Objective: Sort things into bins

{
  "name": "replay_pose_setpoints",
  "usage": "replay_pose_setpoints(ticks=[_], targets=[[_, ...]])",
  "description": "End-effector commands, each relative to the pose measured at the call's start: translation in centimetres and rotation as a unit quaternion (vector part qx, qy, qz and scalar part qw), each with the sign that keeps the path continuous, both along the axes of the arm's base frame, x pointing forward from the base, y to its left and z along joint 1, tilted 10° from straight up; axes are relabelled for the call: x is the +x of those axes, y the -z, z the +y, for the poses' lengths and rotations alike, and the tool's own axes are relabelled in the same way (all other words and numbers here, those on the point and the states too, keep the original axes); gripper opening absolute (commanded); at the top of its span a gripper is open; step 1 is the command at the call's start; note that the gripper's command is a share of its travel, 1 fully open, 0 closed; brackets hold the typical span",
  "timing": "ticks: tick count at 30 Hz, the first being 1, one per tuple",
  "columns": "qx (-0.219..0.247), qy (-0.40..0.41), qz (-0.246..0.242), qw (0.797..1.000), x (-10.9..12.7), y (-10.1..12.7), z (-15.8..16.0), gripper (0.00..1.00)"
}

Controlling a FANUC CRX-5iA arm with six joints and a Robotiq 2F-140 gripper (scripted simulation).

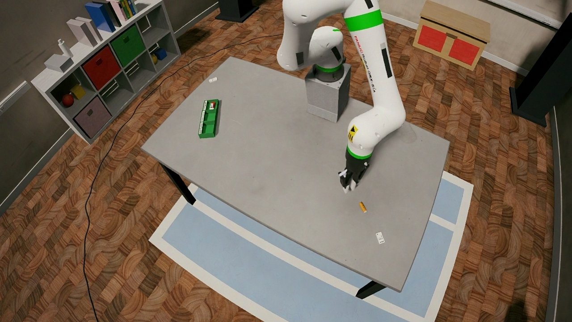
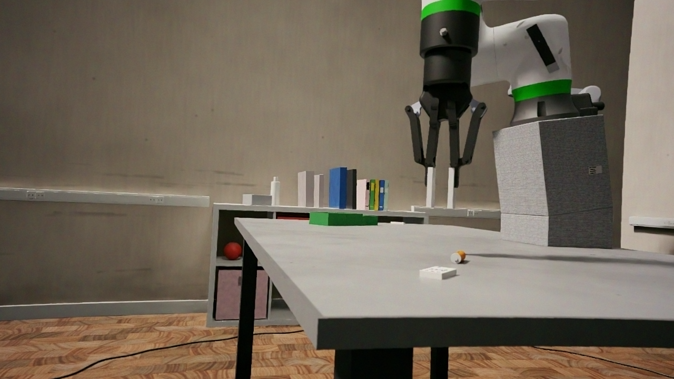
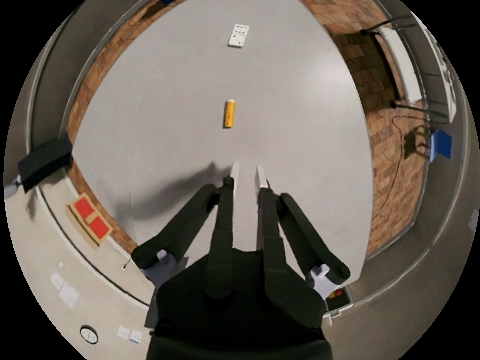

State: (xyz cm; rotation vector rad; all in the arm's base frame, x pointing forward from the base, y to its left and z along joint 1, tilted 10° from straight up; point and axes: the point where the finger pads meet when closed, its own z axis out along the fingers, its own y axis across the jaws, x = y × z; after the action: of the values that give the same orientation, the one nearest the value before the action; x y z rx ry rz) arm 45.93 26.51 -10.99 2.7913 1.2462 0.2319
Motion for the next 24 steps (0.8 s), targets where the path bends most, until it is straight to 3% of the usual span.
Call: replay_pose_setpoints(ticks=[1, 8, 24], targets=[[-0.001, 0.0, 0.001, 1.0, 0.8, -0.1, 3.0, 0.26], [-0.001, 0.0, 0.001, 1.0, 2.2, -0.4, 8.7, 0.26], [-0.001, 0.0, 0.001, 1.0, 2.4, -0.4, 9.2, 0.26]])
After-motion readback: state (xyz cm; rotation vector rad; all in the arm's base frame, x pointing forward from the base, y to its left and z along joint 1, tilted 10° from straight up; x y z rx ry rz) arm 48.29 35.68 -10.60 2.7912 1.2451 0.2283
